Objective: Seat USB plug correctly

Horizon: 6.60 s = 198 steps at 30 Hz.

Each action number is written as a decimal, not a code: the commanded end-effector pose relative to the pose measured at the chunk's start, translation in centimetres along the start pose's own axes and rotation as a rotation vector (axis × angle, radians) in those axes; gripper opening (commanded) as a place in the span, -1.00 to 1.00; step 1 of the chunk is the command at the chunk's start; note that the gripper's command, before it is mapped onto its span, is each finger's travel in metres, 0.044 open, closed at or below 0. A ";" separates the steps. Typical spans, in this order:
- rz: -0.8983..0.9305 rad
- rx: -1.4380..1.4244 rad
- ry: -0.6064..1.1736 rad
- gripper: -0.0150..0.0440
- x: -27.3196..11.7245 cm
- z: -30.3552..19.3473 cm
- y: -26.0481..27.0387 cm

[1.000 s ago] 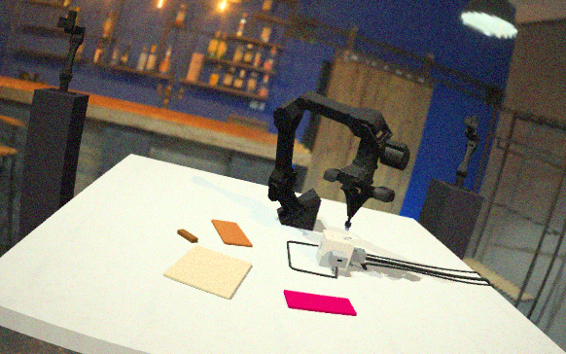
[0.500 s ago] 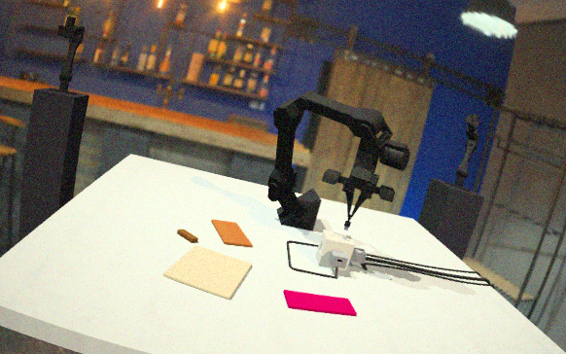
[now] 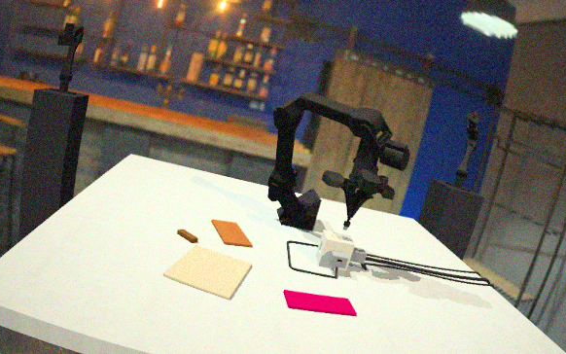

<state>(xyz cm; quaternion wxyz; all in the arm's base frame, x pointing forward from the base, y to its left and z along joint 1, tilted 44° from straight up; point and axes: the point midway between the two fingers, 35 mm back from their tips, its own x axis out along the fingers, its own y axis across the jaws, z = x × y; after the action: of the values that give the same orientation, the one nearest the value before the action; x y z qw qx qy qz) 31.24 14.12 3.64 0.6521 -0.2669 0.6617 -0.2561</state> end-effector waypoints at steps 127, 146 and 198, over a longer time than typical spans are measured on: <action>0.033 -1.429 -0.039 -0.49 0.7 0.0 0.4; 0.043 -1.431 -0.051 -0.49 0.9 0.1 0.5; 0.062 -1.435 -0.072 -0.49 1.6 0.1 0.7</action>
<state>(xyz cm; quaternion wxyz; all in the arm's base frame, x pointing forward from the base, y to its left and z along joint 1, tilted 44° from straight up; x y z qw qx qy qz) 31.32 13.55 2.09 0.3446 -0.6199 0.6527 0.2663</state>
